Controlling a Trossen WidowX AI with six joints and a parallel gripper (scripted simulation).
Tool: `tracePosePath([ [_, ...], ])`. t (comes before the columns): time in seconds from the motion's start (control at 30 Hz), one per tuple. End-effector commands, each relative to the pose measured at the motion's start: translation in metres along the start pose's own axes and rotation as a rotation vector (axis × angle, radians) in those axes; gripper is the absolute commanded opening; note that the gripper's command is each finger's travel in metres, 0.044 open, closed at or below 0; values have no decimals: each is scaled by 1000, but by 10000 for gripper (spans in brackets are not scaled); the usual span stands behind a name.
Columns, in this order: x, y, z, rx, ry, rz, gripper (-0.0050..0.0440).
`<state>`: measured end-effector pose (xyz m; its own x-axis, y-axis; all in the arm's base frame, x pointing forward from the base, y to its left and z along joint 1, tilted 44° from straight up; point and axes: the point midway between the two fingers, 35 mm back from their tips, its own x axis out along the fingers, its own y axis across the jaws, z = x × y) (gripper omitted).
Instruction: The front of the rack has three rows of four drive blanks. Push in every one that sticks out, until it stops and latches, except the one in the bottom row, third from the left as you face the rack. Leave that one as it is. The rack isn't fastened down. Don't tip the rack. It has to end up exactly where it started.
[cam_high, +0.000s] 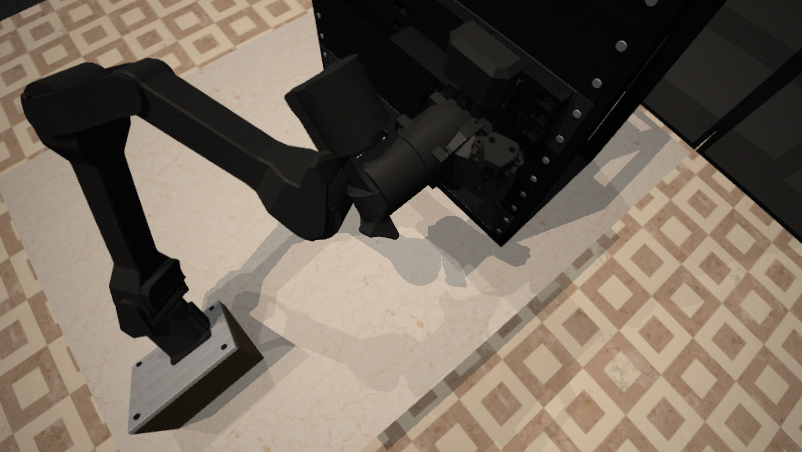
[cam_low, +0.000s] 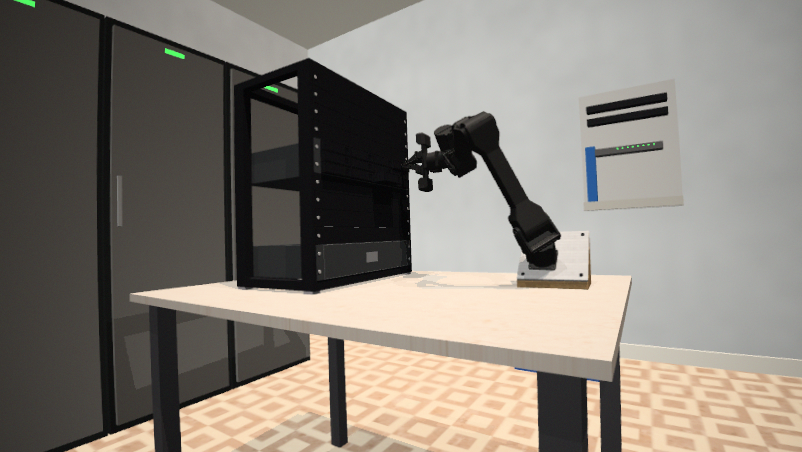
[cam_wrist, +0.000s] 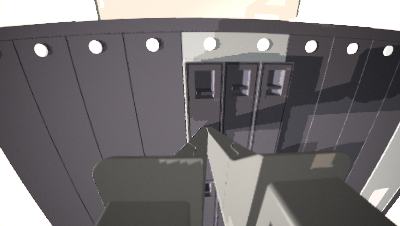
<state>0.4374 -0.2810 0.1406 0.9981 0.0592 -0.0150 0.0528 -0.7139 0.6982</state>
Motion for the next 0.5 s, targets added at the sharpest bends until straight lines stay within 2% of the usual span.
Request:
tracePosePath([
  [0.0,3,12,-5,-25,1,28,0],
  [0.47,5,13,-5,-25,1,28,0],
])
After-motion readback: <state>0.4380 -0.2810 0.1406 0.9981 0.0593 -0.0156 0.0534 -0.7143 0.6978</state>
